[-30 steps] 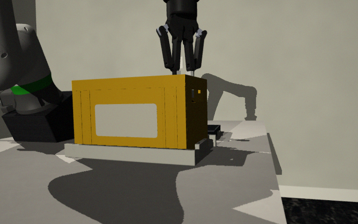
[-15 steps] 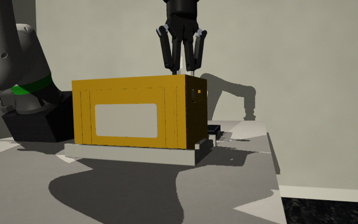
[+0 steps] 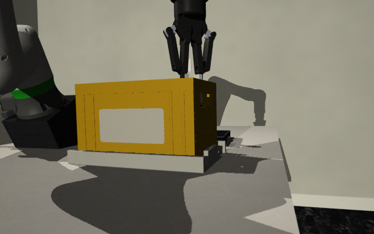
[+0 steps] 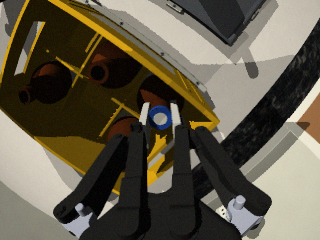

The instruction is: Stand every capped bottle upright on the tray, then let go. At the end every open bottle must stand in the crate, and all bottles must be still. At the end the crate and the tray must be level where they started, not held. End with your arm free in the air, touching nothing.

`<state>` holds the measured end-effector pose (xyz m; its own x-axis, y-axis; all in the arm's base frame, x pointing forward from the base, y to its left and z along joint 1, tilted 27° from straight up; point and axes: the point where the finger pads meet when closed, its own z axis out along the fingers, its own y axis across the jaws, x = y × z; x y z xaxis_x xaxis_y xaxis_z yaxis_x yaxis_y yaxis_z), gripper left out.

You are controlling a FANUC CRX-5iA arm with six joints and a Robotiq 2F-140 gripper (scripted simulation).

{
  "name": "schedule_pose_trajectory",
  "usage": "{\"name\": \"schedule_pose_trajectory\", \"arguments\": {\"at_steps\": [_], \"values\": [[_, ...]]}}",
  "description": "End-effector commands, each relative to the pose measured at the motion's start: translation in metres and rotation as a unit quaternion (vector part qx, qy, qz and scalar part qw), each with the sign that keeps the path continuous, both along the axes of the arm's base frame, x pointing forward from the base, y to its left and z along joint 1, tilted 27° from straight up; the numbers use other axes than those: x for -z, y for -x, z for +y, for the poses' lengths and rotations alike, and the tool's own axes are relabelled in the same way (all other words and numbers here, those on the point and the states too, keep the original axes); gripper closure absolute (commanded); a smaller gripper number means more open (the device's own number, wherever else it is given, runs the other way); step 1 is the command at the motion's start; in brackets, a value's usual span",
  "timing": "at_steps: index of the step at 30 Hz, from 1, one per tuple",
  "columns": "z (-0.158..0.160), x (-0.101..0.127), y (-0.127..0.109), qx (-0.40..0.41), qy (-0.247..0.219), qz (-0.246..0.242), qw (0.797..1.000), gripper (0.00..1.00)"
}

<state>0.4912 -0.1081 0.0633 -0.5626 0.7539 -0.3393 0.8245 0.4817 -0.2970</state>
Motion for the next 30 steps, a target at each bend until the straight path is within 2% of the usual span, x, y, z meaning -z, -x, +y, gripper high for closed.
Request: {"name": "schedule_pose_trajectory", "arguments": {"at_steps": [1,11,26,30], "values": [[0.000,0.000,0.000,0.000,0.000,0.000,1.000,1.00],[0.000,0.000,0.000,0.000,0.000,0.000,1.000,1.00],[0.022,-0.045,-0.003,0.000,0.000,0.000,1.000,1.00],[0.025,-0.050,-0.004,0.000,0.000,0.000,1.000,1.00]]}}
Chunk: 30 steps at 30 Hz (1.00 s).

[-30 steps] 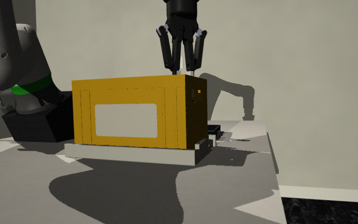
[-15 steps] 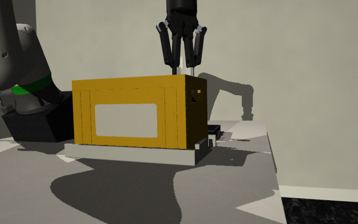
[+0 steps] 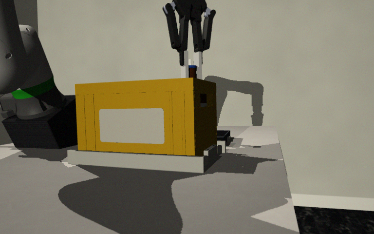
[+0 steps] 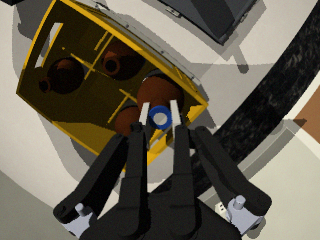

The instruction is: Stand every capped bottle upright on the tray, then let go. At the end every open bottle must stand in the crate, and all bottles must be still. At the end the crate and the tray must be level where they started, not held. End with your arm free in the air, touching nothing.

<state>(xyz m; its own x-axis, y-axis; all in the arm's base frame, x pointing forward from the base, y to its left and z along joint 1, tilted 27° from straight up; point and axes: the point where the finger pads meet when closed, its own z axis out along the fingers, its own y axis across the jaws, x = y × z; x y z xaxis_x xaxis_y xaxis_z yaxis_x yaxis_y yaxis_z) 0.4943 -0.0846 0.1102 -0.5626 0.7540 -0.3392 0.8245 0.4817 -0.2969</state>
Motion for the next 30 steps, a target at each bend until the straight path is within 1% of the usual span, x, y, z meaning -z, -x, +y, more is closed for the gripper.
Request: {"name": "schedule_pose_trajectory", "arguments": {"at_steps": [1,13,16,30], "values": [[0.003,-0.007,-0.001,0.000,0.000,0.000,1.000,1.00],[0.021,-0.042,-0.003,0.000,0.000,0.000,1.000,1.00],[0.022,-0.045,-0.003,0.000,0.000,0.000,1.000,1.00],[0.043,-0.086,-0.006,0.000,0.000,0.000,1.000,1.00]]}}
